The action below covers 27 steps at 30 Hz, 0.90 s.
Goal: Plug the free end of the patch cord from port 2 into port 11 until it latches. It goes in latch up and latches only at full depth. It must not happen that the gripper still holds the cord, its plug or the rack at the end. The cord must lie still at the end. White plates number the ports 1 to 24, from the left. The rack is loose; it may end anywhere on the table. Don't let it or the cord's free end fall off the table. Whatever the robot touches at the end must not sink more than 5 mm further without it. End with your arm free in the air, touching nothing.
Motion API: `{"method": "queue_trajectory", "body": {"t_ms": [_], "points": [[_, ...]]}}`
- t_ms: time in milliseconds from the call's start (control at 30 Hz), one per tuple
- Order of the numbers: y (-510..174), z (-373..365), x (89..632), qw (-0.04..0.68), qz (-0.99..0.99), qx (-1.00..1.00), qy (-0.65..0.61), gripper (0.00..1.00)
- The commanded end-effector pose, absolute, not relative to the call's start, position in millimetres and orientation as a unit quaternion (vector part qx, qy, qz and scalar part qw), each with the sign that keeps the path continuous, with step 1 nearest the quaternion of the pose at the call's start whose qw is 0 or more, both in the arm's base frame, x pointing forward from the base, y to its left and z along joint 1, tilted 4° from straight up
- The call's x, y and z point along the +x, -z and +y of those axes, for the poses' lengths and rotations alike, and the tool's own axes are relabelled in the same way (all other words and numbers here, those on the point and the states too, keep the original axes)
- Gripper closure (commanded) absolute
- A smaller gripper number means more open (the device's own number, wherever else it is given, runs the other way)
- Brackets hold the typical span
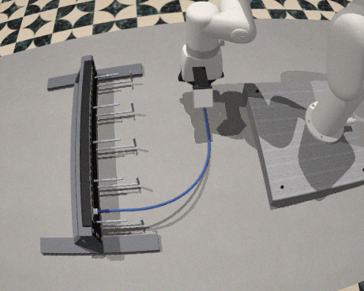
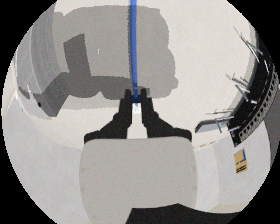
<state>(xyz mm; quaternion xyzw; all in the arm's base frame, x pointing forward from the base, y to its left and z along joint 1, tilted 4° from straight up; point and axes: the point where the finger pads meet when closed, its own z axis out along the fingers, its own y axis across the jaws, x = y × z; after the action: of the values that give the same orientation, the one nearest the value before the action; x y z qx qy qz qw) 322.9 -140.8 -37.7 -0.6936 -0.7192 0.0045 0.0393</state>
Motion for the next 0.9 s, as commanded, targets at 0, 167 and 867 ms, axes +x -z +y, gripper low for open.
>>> {"method": "queue_trajectory", "body": {"t_ms": [0,167,867], "points": [[32.1,-142.8,326.6,0.035,-0.719,-0.694,-0.003,1.0],[27.3,-143.0,326.8,0.035,-0.719,-0.694,-0.003,1.0],[-4.3,-144.4,328.5,0.035,-0.719,-0.694,-0.003,1.0]]}}
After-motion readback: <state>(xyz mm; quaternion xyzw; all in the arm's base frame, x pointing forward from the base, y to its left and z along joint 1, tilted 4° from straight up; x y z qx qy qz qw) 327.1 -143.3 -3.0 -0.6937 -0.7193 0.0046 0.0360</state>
